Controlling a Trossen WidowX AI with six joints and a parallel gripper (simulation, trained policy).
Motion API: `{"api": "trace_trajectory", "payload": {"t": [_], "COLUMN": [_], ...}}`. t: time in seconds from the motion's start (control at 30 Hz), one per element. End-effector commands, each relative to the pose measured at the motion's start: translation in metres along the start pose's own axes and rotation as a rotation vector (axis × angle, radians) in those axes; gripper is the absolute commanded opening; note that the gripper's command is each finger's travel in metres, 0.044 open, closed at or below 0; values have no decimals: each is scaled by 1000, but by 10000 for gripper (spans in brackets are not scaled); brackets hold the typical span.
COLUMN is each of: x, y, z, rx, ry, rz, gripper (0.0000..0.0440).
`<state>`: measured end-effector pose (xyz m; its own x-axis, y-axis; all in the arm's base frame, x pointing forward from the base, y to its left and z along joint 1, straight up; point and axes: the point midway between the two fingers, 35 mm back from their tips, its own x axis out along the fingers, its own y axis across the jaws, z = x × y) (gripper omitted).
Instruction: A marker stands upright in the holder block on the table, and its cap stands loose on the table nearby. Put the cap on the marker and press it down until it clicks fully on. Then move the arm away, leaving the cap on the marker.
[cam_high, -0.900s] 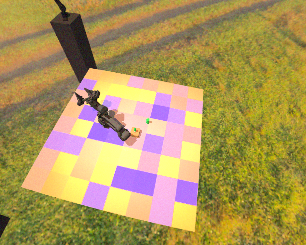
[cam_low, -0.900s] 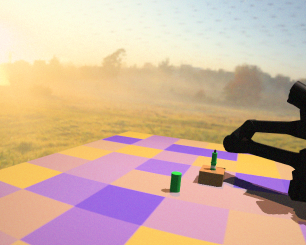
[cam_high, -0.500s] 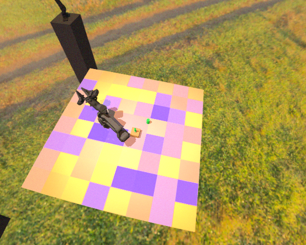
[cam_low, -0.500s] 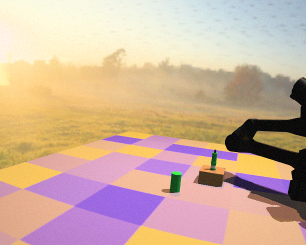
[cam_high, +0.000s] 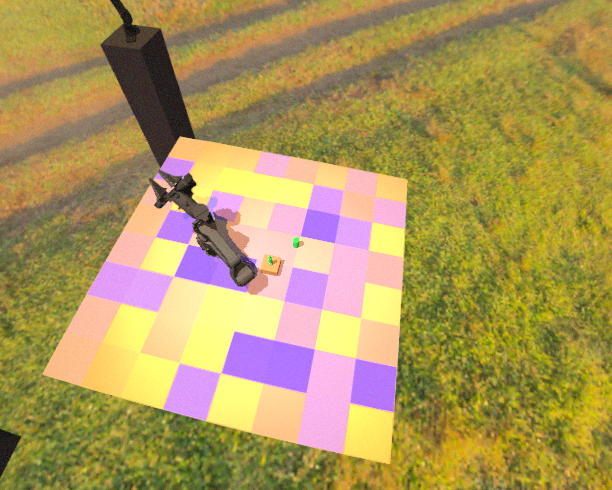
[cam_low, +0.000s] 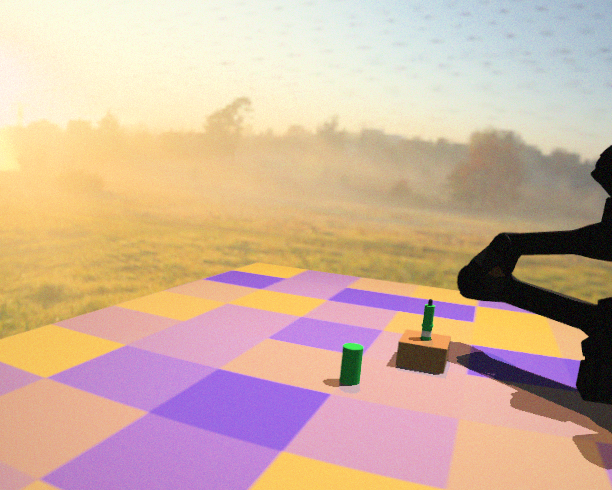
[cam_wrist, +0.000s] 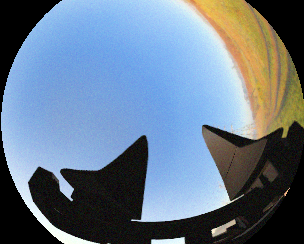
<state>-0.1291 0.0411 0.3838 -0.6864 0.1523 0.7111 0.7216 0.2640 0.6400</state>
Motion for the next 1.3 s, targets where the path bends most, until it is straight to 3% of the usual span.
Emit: {"api": "trace_trajectory", "payload": {"t": [0.0,0.63,1.27], "x": [3,4,-7], "y": [-5,-25,-42], "z": [6,42,79], "rx": [4,18,46], "ry": [-37,-247,-475], "rz": [-44,-218,-370], "gripper": [280,321,324]}}
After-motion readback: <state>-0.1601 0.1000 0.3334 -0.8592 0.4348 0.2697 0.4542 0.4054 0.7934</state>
